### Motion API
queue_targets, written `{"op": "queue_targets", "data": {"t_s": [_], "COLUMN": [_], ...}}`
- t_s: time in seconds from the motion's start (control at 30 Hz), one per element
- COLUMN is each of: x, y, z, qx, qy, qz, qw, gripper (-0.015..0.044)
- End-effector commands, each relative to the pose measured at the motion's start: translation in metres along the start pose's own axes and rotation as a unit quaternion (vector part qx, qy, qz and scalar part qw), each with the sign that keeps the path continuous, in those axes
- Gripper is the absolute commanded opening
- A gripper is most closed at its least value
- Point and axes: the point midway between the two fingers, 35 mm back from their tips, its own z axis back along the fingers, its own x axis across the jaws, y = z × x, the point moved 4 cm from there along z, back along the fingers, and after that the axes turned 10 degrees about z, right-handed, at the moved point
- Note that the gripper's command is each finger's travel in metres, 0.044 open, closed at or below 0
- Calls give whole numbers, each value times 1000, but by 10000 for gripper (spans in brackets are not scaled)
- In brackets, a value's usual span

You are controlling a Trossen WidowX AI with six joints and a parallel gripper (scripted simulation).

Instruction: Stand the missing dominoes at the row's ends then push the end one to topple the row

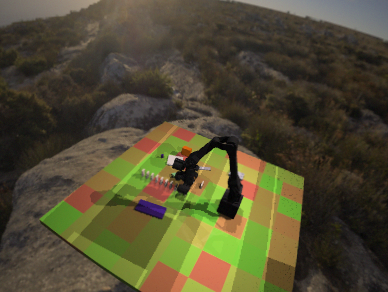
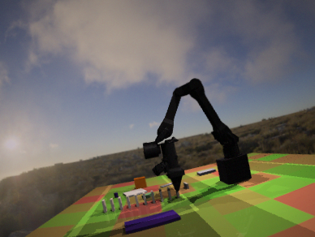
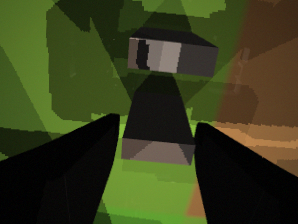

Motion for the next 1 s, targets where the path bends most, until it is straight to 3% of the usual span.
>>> {"op": "queue_targets", "data": {"t_s": [0.0, 0.27, 0.4, 0.63, 0.87, 0.97], "x": [-1, -1, -1, 1, -2, -33], "y": [0, 0, -3, -1, 0, 9], "z": [0, 0, 11, 127, 129, 114], "qx": [0, 0, -1, 0, 0, 0], "qy": [3, 3, 3, 0, 0, 2], "qz": [1, 1, 1, 0, -10, -152], "qw": [1000, 1000, 1000, 1000, 1000, 988], "gripper": [238, 440, 440, 440, 440, 440]}}
